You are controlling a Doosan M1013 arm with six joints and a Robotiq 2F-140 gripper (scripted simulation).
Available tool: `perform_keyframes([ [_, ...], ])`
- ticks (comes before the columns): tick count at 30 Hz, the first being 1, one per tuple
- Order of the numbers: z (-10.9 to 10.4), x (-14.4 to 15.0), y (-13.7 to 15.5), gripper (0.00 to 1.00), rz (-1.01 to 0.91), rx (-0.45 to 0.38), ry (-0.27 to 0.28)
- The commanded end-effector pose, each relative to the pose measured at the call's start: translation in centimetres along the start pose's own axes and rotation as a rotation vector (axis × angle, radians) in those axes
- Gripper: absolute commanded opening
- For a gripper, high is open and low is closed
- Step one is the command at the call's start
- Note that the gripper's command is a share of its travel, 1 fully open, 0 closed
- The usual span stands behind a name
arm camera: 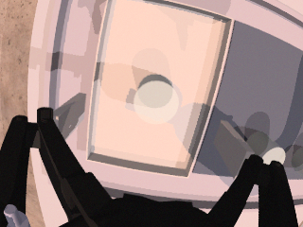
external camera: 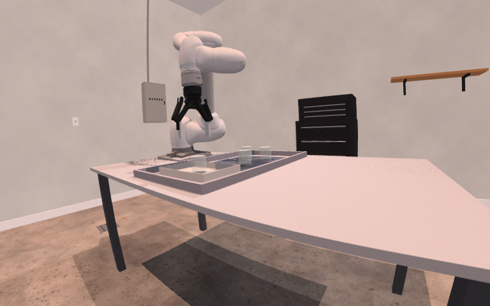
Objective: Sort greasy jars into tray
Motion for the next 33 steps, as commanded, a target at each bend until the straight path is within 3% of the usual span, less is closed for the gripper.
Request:
perform_keyframes([
  [1, -0.4, 0.1, 0.2, 1.00, -0.003, -0.002, 0.003],
  [8, -0.4, 0.1, 0.2, 1.00, -0.003, -0.002, 0.003],
  [12, -0.4, 3.0, 1.8, 1.00, -0.003, -0.002, 0.003],
  [14, -0.4, 3.0, 1.8, 1.00, -0.003, -0.002, 0.003],
  [29, -0.5, 13.9, 7.7, 1.00, -0.003, -0.002, 0.003],
  [33, -0.5, 15.4, 8.5, 1.00, -0.003, -0.002, 0.003],
])
Point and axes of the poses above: the point where the finger pads meet when closed, its own z axis out along the fingers, its own x axis across the jaws, y = z × x, the point moved 7 cm from there along -z, back along the fingers, and after that the axes turned 13 degrees about -z, right-handed, at the moved point
